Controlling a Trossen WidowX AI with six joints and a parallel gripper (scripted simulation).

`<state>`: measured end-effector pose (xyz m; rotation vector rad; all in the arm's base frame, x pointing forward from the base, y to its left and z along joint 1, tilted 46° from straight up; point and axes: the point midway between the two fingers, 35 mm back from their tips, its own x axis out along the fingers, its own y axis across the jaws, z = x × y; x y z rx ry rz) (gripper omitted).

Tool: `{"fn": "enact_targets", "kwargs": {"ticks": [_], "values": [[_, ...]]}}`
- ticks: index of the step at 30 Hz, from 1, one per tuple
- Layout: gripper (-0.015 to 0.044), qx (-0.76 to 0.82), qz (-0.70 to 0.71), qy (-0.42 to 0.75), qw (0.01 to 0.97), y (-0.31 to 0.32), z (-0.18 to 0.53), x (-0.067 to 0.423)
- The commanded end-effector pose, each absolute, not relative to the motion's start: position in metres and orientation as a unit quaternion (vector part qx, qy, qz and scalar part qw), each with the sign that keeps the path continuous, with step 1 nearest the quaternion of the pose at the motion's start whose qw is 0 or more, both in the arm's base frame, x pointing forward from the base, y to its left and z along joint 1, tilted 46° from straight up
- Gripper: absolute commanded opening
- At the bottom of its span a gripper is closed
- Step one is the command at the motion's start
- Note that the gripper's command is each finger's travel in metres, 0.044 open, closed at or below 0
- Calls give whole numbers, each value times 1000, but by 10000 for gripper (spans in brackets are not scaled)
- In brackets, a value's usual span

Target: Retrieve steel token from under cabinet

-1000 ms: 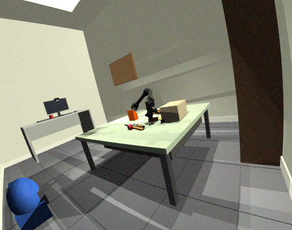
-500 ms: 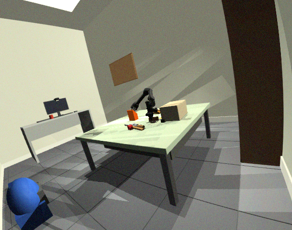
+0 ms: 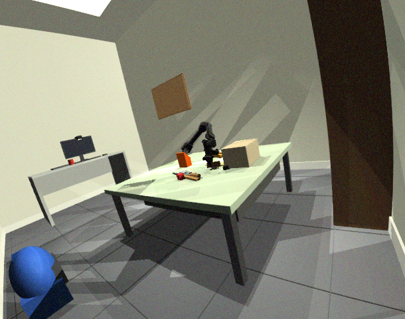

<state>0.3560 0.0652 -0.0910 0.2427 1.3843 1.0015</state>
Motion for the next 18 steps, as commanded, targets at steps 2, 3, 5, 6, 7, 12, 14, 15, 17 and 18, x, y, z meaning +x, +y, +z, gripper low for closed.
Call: {"fn": "enact_targets", "kwargs": {"ticks": [2, 3, 5, 6, 7, 12, 14, 15, 17, 18], "values": [[0, 105, 443, 609, 650, 68, -90, 354], [0, 105, 443, 609, 650, 67, -90, 353], [0, 105, 443, 609, 650, 66, -90, 352], [0, 105, 443, 609, 650, 66, -91, 351], [0, 105, 443, 609, 650, 65, -91, 350], [0, 105, 443, 609, 649, 63, -93, 344], [0, 105, 443, 609, 649, 61, -94, 342], [0, 105, 443, 609, 649, 61, -94, 341], [0, 105, 443, 609, 649, 60, -95, 339], [0, 105, 443, 609, 649, 59, -95, 338]]}}
